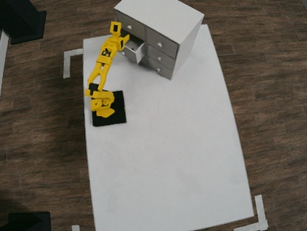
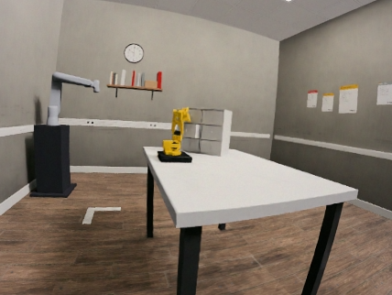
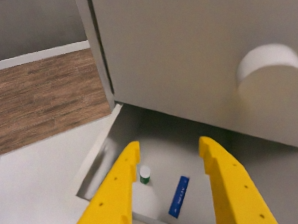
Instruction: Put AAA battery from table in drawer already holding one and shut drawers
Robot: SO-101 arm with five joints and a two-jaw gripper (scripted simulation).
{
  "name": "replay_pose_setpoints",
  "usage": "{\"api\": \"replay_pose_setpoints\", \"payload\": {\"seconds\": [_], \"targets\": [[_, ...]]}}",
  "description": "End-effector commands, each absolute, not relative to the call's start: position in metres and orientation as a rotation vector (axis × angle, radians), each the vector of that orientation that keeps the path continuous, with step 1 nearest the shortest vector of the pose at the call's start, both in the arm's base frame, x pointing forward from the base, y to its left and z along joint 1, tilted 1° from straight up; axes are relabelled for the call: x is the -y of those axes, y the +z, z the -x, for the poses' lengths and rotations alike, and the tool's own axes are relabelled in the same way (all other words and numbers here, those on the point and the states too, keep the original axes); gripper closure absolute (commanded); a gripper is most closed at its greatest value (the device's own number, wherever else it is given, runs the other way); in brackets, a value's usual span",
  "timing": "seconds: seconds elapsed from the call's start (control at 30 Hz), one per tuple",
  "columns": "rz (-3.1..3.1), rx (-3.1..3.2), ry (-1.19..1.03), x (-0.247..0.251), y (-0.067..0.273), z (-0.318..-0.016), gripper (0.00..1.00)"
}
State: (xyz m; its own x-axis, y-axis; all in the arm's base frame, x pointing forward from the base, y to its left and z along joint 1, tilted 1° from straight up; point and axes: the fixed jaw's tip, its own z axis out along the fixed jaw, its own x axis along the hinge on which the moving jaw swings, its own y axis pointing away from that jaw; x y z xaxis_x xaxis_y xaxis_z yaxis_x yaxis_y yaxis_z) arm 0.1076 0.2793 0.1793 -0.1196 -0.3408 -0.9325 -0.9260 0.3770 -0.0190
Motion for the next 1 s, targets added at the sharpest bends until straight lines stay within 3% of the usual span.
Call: {"api": "replay_pose_setpoints", "payload": {"seconds": [0.0, 0.97], "targets": [[1.127, -1.659, 0.764, -0.279, 0.194, -0.107, 0.77], [1.129, -1.658, 0.763, -0.264, 0.207, -0.101, 0.77]]}}
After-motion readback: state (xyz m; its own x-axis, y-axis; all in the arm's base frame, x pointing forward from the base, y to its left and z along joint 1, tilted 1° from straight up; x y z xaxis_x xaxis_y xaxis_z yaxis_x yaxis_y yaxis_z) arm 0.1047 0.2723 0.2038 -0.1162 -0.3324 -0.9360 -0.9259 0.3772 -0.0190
